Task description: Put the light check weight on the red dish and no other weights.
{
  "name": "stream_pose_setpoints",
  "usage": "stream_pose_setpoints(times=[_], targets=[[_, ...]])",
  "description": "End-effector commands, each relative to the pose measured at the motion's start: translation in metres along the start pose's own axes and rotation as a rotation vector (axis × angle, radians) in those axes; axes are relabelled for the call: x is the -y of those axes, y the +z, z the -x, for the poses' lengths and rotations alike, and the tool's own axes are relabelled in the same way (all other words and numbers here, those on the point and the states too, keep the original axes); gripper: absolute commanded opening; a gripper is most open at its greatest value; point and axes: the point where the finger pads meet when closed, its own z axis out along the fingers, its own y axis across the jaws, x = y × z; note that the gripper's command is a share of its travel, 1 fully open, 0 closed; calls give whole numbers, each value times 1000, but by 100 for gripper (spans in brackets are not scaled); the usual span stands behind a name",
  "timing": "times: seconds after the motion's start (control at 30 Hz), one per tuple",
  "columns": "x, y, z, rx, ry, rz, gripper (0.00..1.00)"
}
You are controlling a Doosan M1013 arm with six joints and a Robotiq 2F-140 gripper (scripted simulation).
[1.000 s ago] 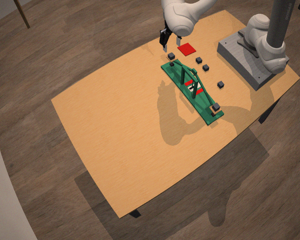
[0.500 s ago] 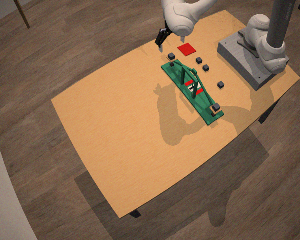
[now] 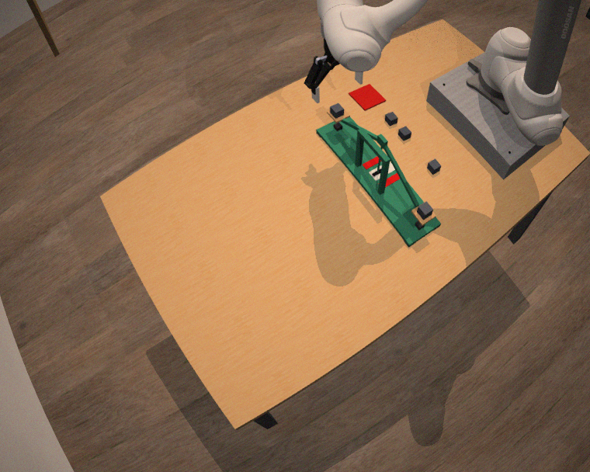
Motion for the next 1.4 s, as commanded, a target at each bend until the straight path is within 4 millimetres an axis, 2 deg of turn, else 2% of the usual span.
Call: stream_pose_setpoints(times=[0.0,0.8,0.93,1.1,1.17,1.37], targets=[[-1,-5,-2,-3,2,2,100],[-1,-8,-2,-3,2,2,100],[-1,-22,-2,-3,2,2,100],[-1,-53,-2,-3,2,2,100],[-1,-53,-2,-3,2,2,100],[-1,-83,-2,-3,2,2,100]])
